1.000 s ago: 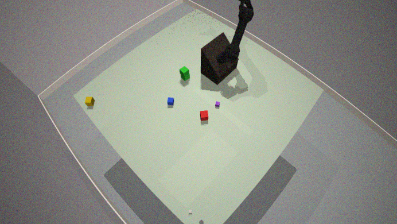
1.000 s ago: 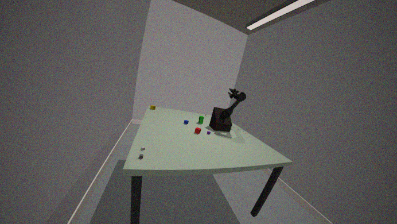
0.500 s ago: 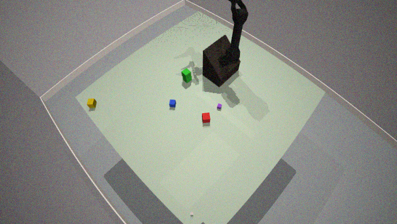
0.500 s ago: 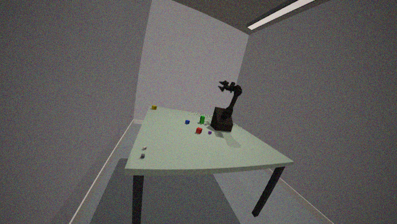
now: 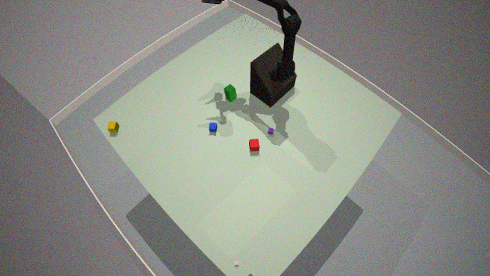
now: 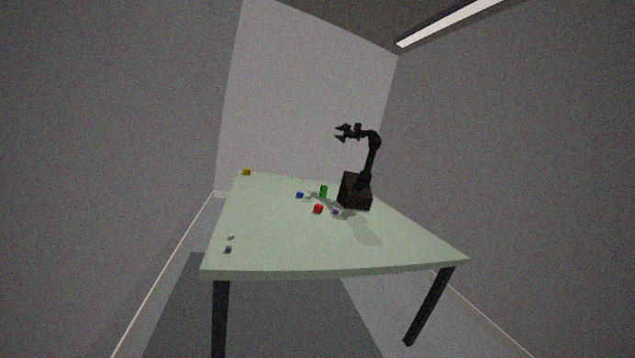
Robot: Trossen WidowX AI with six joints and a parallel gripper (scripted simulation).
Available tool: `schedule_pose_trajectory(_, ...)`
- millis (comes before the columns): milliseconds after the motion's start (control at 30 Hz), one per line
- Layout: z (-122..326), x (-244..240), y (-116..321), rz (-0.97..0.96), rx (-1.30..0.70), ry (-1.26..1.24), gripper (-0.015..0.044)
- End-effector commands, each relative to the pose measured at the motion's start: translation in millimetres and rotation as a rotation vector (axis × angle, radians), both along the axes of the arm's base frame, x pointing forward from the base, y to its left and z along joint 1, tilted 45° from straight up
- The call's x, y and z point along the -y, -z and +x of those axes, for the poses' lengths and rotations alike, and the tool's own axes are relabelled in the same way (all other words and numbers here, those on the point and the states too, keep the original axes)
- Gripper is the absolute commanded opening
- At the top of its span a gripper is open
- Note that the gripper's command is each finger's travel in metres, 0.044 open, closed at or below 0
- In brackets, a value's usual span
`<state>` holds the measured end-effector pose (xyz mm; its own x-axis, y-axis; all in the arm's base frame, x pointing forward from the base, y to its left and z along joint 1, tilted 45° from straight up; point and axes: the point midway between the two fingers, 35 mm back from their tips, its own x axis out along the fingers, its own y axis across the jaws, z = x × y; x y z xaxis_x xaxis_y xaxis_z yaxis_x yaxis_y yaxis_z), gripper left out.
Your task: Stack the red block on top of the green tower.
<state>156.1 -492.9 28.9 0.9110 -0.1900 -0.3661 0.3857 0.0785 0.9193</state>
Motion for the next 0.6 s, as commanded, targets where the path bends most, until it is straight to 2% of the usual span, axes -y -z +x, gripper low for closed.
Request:
schedule_pose_trajectory(0, 45.4, -24.2, -5.5, 0.041, -0.029, -0.076, 0.0440)
schedule_pose_trajectory(233, 111.3, -72.6, -11.6, 0.106, -0.083, -0.202, 0.0440)
schedule_pose_trajectory(567, 190.7, -168.0, -25.8, 0.193, -0.165, -0.414, 0.0440)
